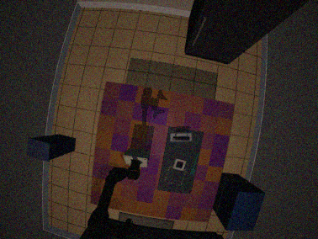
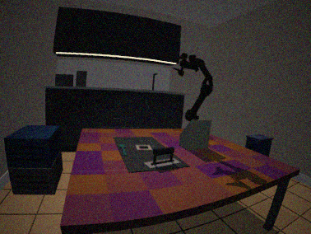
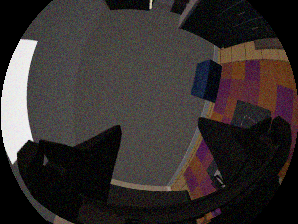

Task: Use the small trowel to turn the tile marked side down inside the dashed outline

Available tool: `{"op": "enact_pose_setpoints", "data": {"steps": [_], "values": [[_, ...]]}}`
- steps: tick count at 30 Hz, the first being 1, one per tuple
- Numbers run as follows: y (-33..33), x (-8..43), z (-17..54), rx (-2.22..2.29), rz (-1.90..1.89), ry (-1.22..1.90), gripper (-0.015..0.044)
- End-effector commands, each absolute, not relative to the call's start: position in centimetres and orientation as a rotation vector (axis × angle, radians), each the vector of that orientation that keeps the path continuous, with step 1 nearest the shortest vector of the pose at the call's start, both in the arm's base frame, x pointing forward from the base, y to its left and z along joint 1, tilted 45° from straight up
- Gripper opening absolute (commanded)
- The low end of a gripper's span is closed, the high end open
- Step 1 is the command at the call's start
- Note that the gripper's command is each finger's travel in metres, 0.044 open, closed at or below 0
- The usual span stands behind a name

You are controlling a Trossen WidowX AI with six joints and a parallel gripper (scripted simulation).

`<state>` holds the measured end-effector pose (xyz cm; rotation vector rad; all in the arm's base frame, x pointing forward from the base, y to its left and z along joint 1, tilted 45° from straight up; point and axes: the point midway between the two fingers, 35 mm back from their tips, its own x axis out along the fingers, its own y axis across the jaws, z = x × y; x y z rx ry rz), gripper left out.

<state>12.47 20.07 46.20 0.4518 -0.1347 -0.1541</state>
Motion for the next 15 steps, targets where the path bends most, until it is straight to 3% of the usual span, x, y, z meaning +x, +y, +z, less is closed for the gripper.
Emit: {"op": "enact_pose_setpoints", "data": {"steps": [1, 11, 15], "values": [[20.07, 12.47, 46.2, 0.452, -0.154, -0.135, 0.0374], [20.06, 12.47, 46.2, 0.452, -0.155, -0.135, 0.0111], [20.06, 12.47, 46.2, 0.452, -0.155, -0.135, 0.01]]}}
